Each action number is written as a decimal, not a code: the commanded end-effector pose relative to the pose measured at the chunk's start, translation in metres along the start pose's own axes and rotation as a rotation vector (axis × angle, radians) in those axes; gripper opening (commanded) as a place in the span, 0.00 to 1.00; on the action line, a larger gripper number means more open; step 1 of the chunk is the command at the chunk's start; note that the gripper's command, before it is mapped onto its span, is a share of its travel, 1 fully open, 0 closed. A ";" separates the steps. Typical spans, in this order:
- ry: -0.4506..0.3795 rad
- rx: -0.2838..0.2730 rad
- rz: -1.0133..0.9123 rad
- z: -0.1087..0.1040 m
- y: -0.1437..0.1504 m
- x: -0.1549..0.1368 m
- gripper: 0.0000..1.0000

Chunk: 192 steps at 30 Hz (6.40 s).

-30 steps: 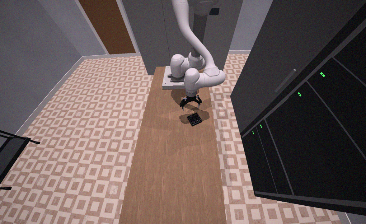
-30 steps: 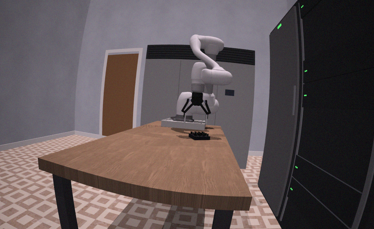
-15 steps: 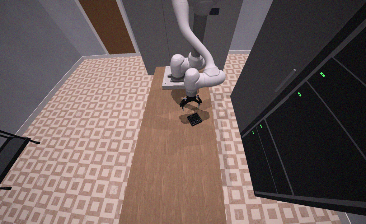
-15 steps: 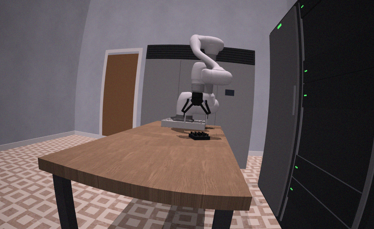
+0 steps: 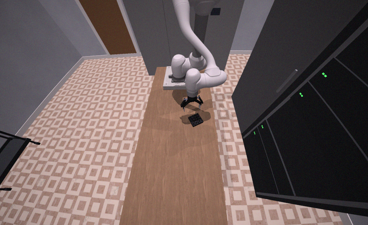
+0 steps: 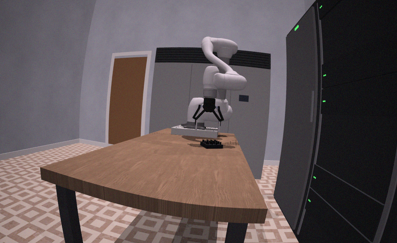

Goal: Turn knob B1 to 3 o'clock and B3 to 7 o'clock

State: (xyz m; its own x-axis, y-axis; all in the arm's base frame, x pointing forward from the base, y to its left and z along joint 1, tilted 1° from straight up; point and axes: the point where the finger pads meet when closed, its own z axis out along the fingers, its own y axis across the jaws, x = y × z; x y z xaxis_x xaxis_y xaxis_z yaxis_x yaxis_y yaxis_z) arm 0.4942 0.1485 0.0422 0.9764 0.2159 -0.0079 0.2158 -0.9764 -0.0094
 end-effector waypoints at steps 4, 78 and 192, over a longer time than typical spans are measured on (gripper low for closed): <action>0.000 0.000 0.000 0.000 0.000 0.000 1.00; 0.000 0.000 -0.304 -0.020 0.020 0.074 0.12; 0.000 0.000 -0.305 0.024 0.020 0.075 0.12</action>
State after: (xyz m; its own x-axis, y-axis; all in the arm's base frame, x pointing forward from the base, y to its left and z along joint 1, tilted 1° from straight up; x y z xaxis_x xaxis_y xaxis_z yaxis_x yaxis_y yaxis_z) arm 0.5715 0.1448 0.0172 0.8666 0.4989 -0.0048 0.4988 -0.8666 -0.0114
